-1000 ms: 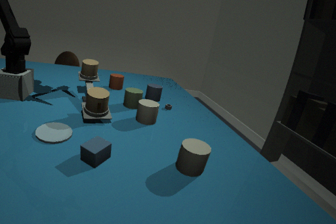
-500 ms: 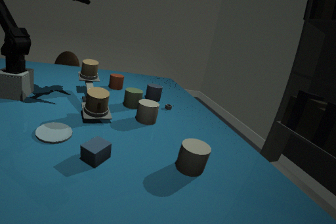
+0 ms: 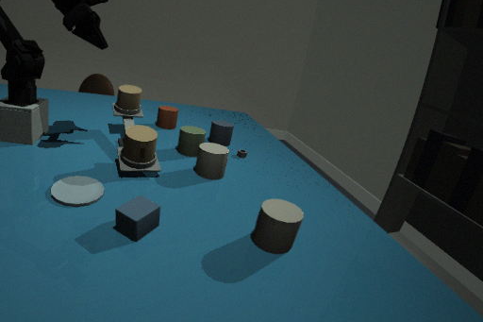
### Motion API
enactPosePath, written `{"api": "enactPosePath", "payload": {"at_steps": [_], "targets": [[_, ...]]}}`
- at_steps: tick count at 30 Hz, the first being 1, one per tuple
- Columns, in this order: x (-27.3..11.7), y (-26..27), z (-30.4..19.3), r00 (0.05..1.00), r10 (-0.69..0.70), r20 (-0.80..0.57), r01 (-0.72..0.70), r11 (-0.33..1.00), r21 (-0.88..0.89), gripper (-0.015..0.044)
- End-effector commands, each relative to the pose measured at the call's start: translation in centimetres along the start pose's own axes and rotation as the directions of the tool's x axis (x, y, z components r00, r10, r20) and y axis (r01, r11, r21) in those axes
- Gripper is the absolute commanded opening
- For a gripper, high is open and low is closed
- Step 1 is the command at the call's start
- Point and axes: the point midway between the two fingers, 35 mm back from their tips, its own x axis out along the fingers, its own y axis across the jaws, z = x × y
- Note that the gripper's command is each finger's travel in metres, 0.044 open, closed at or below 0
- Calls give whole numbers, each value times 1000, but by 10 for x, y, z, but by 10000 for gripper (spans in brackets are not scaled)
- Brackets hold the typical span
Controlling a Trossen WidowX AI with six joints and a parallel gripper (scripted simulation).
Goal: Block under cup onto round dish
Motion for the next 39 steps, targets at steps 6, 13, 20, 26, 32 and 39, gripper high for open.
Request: {"api": "enactPosePath", "payload": {"at_steps": [6,13,20,26,32,39], "targets": [[7,12,-14,997,66,-36,-68,997,-34,440],[16,-4,-2,990,55,-128,-32,984,177,440],[30,-22,8,974,44,-222,44,926,376,440],[48,-38,15,953,35,-301,134,843,522,440],[70,-53,18,926,27,-376,238,732,639,440],[95,-70,20,880,20,-474,378,575,725,440]]}}
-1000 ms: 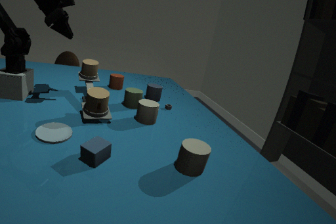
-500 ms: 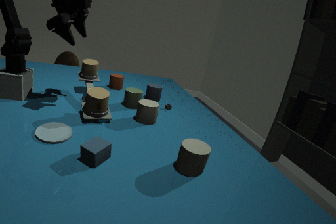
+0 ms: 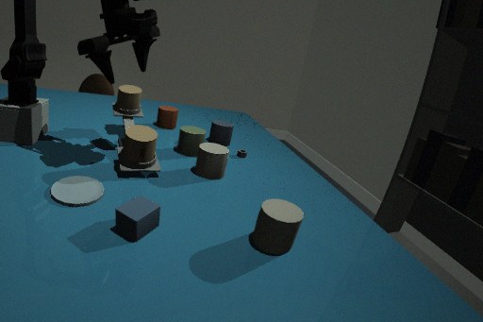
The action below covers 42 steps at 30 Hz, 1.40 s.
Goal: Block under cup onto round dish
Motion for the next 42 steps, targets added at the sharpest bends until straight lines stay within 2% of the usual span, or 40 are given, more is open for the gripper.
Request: {"api": "enactPosePath", "payload": {"at_steps": [1,9,18,42], "targets": [[10,-1,10,999,-45,-30,48,994,95,440],[40,-5,32,983,-149,-103,175,933,314,440],[79,-13,52,948,-263,-181,319,795,516,440],[115,-22,47,944,-271,-187,329,783,528,440]]}}
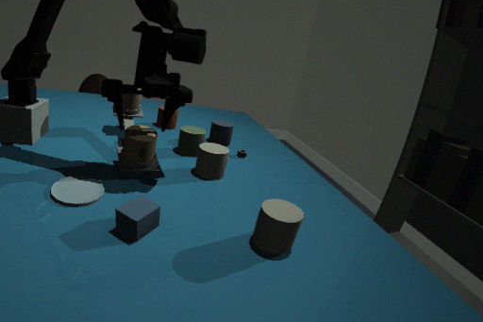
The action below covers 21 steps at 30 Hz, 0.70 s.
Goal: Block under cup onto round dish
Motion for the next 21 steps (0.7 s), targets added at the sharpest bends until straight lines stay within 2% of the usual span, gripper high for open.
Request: {"api": "enactPosePath", "payload": {"at_steps": [1,21], "targets": [[7,-1,0,1000,-7,0,7,1000,5,440],[40,-2,0,1000,-7,0,7,1000,5,440]]}}
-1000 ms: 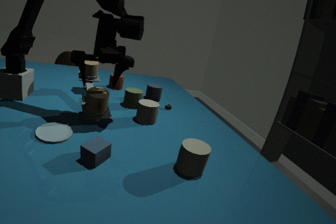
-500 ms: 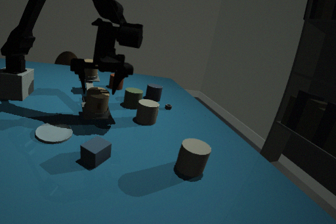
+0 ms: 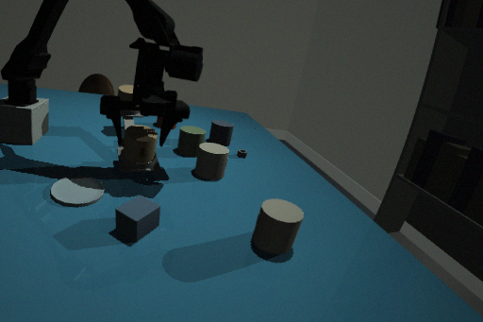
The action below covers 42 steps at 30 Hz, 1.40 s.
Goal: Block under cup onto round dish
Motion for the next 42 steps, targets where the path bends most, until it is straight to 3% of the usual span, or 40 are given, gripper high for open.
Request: {"api": "enactPosePath", "payload": {"at_steps": [1,7,10,17,29,42], "targets": [[7,-2,0,1000,-6,0,6,1000,5,440],[14,-2,-1,1000,-6,0,6,1000,5,440],[14,-2,-1,1000,-6,0,6,1000,5,361],[14,-2,-1,1000,-6,0,6,1000,5,315],[4,0,1,1000,-6,0,6,1000,5,0],[-12,2,2,1000,-5,0,5,1000,5,0]]}}
